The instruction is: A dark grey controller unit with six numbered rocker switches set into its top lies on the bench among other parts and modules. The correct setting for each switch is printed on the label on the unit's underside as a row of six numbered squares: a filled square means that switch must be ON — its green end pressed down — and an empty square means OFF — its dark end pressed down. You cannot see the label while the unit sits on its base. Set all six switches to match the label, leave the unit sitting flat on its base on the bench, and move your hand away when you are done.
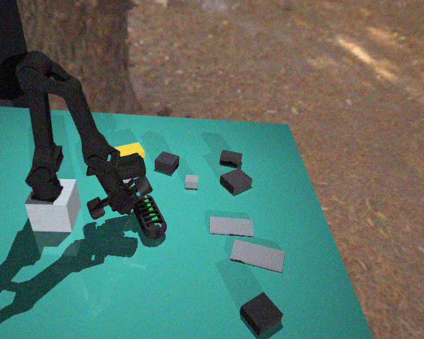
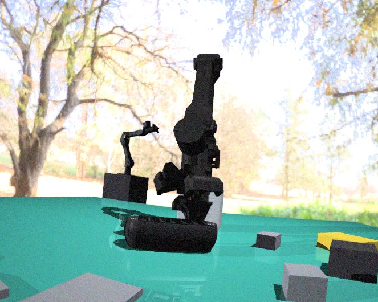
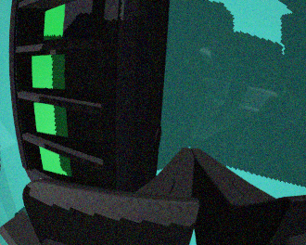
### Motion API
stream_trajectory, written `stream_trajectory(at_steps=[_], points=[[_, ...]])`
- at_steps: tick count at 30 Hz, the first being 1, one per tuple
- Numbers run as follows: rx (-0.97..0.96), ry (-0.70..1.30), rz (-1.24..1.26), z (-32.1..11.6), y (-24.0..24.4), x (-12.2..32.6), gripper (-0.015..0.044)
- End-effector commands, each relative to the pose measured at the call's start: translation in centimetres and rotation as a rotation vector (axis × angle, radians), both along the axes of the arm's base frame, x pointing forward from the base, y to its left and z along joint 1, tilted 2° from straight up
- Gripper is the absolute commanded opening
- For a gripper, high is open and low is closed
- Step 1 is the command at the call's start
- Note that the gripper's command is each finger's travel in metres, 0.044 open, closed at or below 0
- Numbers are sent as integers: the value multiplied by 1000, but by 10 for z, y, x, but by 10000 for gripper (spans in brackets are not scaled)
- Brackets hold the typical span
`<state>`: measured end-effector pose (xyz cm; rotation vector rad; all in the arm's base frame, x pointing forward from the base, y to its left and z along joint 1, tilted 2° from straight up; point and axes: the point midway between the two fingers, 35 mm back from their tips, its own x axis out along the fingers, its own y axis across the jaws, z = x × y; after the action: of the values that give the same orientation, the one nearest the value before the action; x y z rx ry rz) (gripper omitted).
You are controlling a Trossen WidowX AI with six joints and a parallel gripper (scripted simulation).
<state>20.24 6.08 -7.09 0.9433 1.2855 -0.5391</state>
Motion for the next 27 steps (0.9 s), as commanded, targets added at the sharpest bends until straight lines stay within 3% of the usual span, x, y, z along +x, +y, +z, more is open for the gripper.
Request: stream_trajectory(at_steps=[1, 27], points=[[2, 6, -4, -1, 1, 1, 0], [2, 5, -4, -1, 11, 15, 0]])
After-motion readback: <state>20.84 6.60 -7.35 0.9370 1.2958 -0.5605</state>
